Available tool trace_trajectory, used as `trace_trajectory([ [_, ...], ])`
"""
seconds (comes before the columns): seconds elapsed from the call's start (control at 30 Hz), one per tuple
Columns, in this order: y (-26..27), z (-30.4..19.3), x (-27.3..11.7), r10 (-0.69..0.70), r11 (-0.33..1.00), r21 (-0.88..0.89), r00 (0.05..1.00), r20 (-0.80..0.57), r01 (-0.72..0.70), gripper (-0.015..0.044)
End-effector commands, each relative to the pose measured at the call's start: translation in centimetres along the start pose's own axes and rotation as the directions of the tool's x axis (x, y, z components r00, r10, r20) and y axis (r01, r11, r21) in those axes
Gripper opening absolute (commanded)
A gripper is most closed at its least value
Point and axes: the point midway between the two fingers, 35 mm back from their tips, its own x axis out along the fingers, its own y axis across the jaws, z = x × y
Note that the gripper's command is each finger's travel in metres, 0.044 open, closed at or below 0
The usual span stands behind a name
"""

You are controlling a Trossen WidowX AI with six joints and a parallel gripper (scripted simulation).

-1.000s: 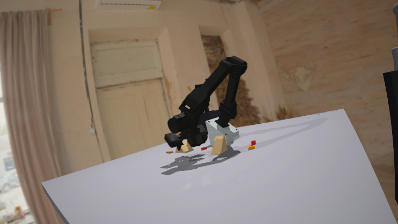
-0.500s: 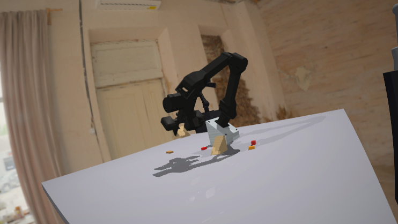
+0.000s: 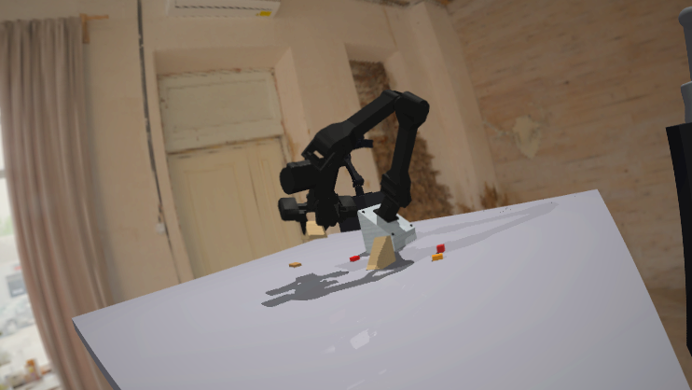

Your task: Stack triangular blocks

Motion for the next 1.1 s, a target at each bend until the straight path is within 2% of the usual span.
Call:
trace_trajectory([
  [0.0, 0.05, -0.09, 0.15, 0.018, 0.99, 0.142, 1.0, 0.021, -0.021, 0.0],
  [0.23, 0.09, -0.24, 0.38, 0.042, 0.927, 0.371, 0.998, 0.056, -0.06, 0.0],
  [0.5, 0.14, -0.36, 0.58, 0.069, 0.79, 0.602, 0.993, 0.097, -0.114, 0.0],
  [1.07, 0.2, -0.57, 0.89, 0.118, 0.318, 0.923, 0.975, 0.189, -0.218, 0.0],
])
